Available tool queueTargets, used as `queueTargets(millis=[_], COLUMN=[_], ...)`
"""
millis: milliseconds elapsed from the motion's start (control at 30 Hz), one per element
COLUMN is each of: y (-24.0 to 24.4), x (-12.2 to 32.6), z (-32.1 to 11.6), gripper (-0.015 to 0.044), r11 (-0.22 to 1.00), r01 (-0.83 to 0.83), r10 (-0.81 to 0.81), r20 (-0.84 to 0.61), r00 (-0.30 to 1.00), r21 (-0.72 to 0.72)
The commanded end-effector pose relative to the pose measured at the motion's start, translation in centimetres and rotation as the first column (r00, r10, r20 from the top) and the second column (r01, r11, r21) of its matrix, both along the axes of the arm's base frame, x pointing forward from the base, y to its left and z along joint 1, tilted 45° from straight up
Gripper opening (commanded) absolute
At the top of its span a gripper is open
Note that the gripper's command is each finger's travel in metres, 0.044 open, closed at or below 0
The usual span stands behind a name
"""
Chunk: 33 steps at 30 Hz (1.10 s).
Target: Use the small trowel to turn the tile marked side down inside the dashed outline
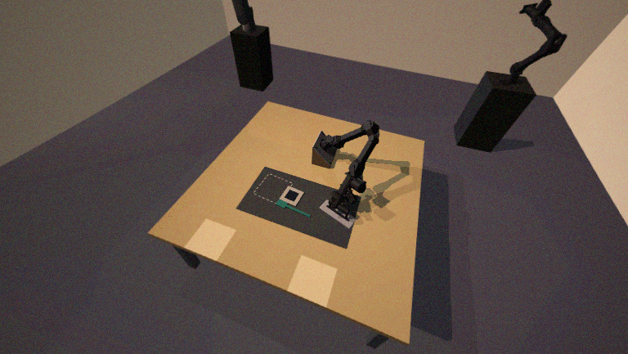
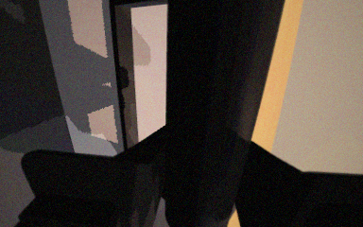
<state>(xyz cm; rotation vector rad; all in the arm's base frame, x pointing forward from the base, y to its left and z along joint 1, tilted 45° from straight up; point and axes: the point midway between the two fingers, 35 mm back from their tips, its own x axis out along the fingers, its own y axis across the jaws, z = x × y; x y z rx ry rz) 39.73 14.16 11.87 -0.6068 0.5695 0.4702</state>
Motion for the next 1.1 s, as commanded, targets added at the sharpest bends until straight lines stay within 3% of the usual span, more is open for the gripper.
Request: queueTargets(millis=[0,300,700,1067], y=[0.0,0.0,-4.2,-5.6], x=[0.1,0.1,-0.3,0.5], z=[0.0,0.1,4.1,2.1], gripper=[0.0056,0.0,0.0,0.0], r11=[1.0,1.0,1.0,0.999], r01=[-0.001,-0.001,0.0,-0.027], r10=[0.001,0.001,0.0,0.026], r20=[0.003,0.003,0.0,0.024], r00=[1.0,1.0,1.0,0.999], r21=[-0.001,-0.001,-0.003,0.019])
